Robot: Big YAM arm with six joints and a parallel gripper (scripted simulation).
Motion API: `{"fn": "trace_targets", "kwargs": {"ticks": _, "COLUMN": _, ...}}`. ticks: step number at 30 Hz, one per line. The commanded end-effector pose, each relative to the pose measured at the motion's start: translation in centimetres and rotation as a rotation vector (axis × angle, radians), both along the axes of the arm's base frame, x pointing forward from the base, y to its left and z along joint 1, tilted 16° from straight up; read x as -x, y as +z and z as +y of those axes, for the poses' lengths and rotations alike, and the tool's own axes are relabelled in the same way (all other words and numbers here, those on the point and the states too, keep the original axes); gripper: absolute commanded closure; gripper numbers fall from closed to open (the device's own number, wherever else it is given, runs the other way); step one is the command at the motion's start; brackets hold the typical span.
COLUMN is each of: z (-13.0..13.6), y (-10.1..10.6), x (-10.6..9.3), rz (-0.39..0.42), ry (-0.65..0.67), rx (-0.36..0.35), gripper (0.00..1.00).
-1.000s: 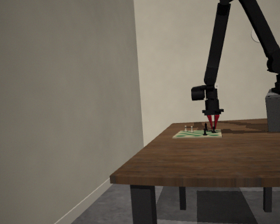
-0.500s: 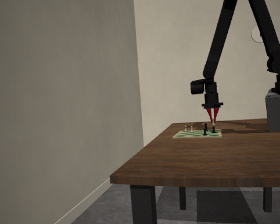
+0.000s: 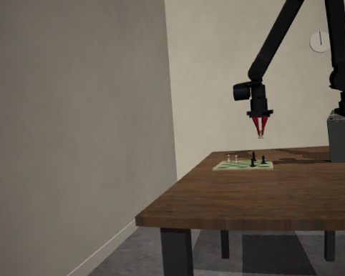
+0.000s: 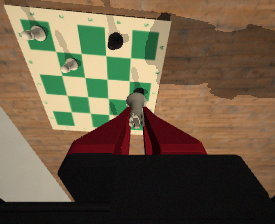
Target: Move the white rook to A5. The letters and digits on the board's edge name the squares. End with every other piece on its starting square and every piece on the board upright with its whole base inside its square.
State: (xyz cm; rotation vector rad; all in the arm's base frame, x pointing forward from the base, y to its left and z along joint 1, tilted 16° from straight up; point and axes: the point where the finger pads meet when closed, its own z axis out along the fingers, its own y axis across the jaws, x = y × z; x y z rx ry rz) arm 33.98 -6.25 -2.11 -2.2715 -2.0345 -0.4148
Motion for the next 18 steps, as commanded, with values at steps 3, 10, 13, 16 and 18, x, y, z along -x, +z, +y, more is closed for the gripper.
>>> {"fn": "trace_targets", "kwargs": {"ticks": 3, "z": -0.48, "y": -0.07, "x": -0.02, "rz": 0.012, "ry": 0.002, "rx": -0.003, "gripper": 1.00}}
{"fn": "trace_targets", "kwargs": {"ticks": 10, "z": -0.76, "y": -0.14, "x": 0.12, "rz": -0.002, "ry": 0.057, "rx": 0.005, "gripper": 1.00}}
{"fn": "trace_targets", "kwargs": {"ticks": 13, "z": -1.00, "y": -0.26, "x": 0.32, "rz": -0.027, "ry": 0.168, "rx": 0.022, "gripper": 1.00}}
{"fn": "trace_targets", "kwargs": {"ticks": 16, "z": -1.11, "y": -0.32, "x": 0.41, "rz": -0.038, "ry": 0.219, "rx": 0.029, "gripper": 1.00}}
{"fn": "trace_targets", "kwargs": {"ticks": 18, "z": -1.36, "y": -0.46, "x": 0.62, "rz": -0.065, "ry": 0.340, "rx": 0.046, "gripper": 1.00}}
